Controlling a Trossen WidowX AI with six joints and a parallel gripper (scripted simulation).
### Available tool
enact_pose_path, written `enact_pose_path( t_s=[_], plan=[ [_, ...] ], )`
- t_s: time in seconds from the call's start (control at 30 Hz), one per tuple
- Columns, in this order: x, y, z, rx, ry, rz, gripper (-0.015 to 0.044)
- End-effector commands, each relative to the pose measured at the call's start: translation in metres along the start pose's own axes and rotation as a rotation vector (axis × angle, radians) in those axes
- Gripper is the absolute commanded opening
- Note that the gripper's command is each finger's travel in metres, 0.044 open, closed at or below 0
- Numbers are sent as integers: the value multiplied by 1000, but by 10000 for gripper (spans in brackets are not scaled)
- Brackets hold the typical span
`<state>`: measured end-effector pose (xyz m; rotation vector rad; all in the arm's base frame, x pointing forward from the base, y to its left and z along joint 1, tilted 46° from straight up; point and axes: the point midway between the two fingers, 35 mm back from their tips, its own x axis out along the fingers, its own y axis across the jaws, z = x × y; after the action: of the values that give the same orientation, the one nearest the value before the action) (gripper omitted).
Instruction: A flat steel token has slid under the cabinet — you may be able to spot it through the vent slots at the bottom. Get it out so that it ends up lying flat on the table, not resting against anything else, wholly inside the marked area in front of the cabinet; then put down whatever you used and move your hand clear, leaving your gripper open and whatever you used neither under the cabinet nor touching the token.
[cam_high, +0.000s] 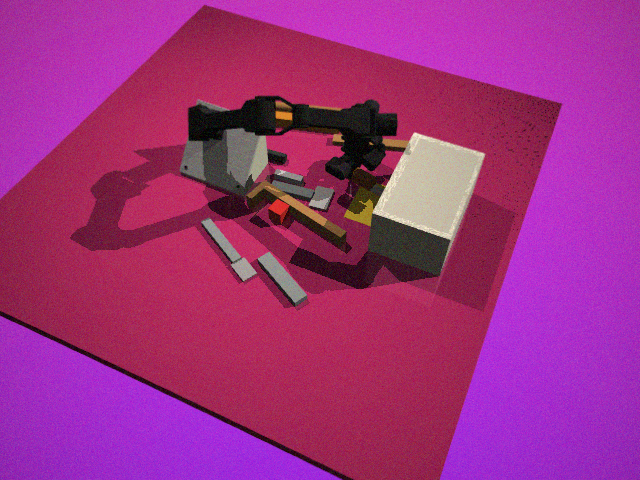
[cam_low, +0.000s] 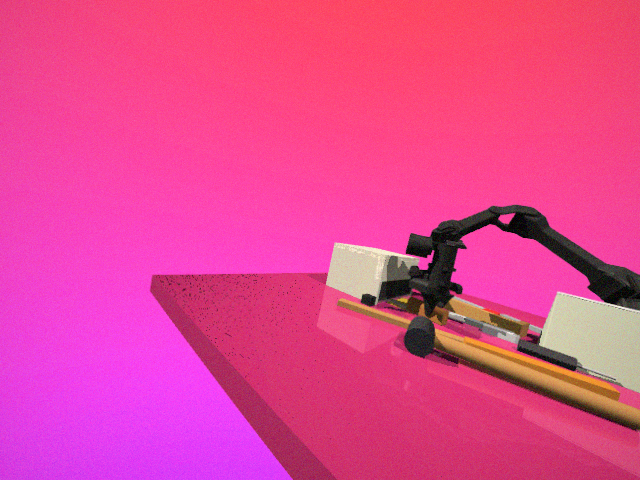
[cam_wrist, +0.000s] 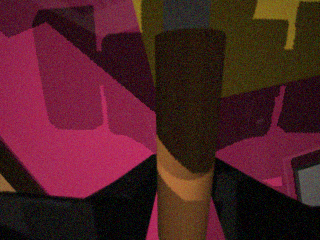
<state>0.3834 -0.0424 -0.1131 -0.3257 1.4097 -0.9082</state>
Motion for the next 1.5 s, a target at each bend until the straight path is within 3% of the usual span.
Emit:
enact_pose_path(
  t_s=[0.0, 1.47],
  plan=[
    [0, 1, 6, -2, -2, 2, 0],
    [2, -11, 14, -2, -2, 1, 0]
  ],
)
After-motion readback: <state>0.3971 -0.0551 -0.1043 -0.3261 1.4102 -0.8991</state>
